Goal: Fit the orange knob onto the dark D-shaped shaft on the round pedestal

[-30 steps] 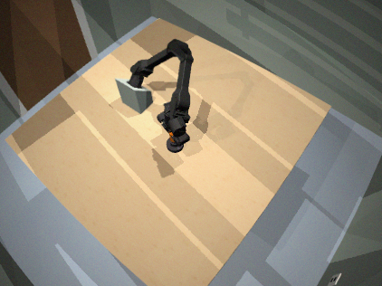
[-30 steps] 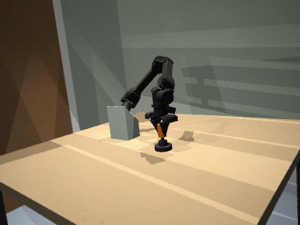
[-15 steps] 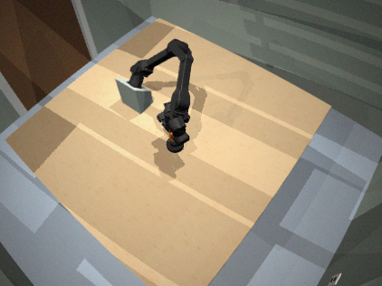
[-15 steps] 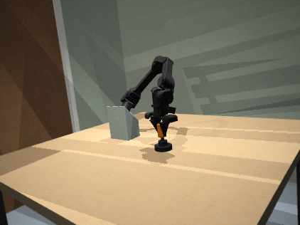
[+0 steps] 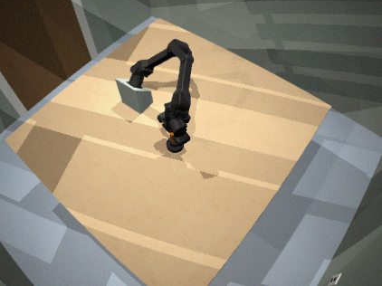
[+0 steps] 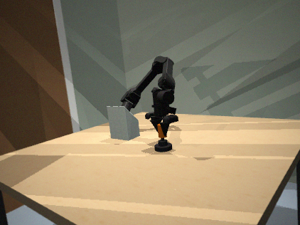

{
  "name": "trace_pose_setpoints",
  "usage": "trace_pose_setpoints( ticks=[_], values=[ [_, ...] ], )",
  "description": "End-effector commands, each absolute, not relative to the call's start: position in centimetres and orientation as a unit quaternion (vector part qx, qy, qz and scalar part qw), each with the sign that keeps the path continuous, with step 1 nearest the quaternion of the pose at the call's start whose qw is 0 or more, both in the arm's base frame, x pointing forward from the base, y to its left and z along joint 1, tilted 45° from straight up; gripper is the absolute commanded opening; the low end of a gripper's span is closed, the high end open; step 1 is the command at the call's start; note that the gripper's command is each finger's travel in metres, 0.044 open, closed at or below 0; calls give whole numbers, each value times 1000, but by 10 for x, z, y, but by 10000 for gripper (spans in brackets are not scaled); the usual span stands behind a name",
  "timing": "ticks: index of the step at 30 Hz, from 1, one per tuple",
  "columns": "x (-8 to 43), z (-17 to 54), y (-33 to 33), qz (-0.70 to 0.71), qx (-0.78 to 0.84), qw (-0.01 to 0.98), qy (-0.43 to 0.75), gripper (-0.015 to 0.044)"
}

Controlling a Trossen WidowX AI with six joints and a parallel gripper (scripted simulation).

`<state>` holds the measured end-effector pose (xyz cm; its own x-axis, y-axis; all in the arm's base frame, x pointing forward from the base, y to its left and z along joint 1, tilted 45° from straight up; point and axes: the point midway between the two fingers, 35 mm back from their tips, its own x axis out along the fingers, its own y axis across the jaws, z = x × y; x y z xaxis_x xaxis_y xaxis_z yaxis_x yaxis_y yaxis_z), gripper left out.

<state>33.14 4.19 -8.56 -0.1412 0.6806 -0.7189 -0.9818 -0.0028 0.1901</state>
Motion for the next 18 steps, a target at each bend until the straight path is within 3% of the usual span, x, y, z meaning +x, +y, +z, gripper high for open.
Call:
trace_pose_setpoints(
  ticks=[1,18],
  values=[
    [332,-85,39,671,-219,620,342,0],
    [329,-84,35,704,-282,593,270,0]
  ],
)
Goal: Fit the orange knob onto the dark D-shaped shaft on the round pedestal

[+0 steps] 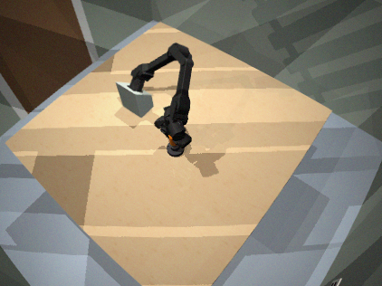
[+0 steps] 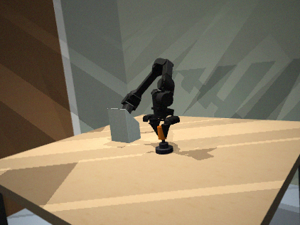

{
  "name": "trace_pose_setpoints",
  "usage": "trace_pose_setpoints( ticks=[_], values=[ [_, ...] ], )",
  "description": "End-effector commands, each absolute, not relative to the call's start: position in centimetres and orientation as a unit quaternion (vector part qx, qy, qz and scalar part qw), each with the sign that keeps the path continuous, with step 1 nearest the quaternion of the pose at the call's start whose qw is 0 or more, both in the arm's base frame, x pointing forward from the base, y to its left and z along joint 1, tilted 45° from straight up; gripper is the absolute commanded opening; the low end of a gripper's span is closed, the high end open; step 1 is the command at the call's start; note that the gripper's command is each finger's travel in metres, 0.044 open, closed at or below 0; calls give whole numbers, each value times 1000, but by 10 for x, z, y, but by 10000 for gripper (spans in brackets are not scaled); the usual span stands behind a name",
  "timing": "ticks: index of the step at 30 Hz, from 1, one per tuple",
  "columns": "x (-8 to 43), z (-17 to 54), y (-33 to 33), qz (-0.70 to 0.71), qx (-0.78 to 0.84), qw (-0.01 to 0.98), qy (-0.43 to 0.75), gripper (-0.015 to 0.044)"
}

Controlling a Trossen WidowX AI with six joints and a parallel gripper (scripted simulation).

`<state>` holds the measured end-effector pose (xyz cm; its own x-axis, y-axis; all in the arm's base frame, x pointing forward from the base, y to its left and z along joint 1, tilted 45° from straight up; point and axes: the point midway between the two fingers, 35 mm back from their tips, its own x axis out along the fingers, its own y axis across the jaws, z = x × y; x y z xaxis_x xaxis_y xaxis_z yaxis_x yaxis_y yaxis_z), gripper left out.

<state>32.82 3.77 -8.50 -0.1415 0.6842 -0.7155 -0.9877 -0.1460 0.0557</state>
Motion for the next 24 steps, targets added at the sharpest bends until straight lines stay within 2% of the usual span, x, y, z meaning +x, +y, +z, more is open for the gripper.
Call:
trace_pose_setpoints(
  ticks=[1,24],
  values=[
    [329,-84,36,704,-282,593,270,0],
    [331,-85,38,704,-282,593,270,0]
  ],
)
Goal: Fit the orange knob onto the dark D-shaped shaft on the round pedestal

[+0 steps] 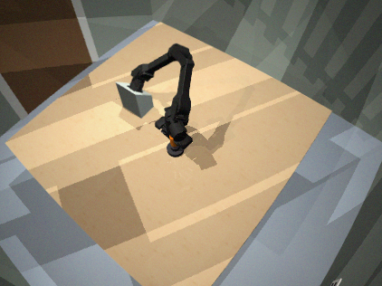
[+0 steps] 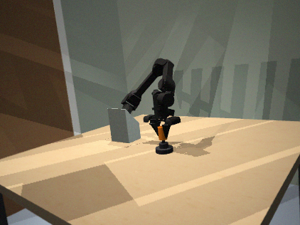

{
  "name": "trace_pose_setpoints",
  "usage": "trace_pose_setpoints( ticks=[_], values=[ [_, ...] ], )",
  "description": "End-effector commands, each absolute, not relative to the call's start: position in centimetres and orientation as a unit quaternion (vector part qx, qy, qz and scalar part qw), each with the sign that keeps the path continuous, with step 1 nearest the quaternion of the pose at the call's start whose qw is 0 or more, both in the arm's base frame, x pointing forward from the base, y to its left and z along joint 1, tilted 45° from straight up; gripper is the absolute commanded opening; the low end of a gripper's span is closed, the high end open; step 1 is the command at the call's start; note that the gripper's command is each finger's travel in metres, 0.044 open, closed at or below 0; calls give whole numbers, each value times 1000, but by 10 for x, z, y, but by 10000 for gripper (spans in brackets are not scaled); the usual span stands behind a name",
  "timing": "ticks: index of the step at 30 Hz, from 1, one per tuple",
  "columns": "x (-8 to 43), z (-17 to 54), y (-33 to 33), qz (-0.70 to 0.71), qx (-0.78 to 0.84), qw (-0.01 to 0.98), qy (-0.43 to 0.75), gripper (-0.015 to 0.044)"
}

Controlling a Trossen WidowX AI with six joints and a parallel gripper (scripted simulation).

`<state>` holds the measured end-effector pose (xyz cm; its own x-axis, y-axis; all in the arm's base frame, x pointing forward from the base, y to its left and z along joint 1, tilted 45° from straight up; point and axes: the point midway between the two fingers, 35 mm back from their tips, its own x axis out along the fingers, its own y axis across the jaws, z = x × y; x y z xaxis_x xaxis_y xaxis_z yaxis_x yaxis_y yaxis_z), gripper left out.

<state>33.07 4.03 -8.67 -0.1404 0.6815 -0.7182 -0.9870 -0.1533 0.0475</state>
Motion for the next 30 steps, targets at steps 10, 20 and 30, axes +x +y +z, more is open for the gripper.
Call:
trace_pose_setpoints(
  ticks=[10,20,30],
  values=[
    [329,-82,36,728,-343,561,195,0],
    [331,-84,37,728,-343,561,195,0],
    [329,-87,40,728,-343,561,195,0]
  ],
)
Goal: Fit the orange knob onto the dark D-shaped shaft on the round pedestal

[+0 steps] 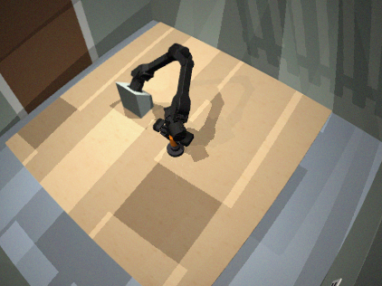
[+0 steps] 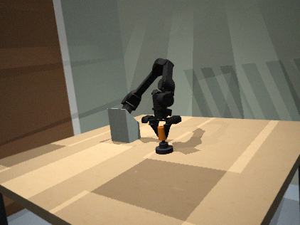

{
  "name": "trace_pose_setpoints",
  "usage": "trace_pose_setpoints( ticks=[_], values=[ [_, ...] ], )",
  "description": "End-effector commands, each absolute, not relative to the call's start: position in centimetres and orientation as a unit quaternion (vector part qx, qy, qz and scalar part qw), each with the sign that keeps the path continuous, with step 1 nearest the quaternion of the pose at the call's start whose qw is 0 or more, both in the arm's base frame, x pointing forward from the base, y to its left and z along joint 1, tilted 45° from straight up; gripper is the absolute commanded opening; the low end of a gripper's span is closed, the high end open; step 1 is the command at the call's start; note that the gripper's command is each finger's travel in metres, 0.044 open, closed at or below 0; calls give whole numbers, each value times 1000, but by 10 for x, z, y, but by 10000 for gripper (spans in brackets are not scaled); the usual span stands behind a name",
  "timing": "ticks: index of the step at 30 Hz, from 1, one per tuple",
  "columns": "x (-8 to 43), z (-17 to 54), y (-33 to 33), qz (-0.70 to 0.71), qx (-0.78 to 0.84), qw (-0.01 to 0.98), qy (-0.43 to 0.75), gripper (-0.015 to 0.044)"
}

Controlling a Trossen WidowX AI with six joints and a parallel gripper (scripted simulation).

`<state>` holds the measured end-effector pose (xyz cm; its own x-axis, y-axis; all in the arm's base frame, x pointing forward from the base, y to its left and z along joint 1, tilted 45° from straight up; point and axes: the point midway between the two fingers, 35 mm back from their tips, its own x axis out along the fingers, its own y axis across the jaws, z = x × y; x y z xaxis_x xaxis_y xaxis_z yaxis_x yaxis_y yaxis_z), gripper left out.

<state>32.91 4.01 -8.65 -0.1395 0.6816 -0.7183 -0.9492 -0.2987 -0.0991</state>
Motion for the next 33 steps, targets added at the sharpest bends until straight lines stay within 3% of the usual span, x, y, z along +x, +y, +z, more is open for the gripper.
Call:
trace_pose_setpoints(
  ticks=[1,33],
  values=[
    [329,-87,40,728,-343,561,195,0],
    [332,-85,38,744,-400,522,118,0]
  ],
)
